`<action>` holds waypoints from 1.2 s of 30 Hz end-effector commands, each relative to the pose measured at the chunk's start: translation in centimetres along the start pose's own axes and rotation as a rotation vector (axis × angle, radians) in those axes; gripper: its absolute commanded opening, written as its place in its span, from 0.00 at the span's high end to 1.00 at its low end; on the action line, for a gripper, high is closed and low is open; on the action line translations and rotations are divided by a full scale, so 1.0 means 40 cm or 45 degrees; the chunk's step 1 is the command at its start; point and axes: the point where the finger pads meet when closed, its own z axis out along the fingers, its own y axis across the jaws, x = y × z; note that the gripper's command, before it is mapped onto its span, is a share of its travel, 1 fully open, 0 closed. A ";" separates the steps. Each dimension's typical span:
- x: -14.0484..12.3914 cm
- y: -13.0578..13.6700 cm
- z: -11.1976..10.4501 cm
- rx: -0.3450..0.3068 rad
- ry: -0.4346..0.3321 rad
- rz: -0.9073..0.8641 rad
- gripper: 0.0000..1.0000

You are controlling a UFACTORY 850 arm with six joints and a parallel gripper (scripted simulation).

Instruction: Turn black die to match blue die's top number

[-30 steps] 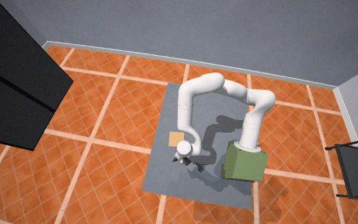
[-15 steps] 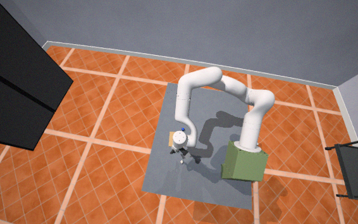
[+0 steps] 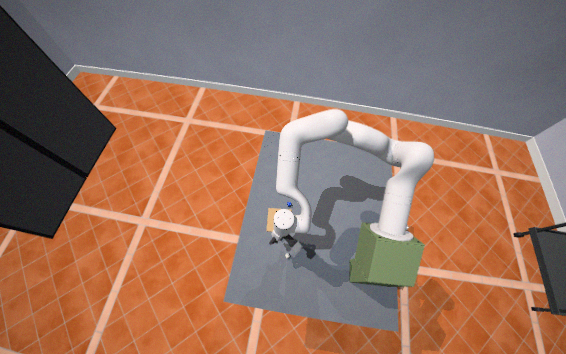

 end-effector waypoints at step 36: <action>0.006 0.003 0.065 -0.002 -0.002 0.001 0.64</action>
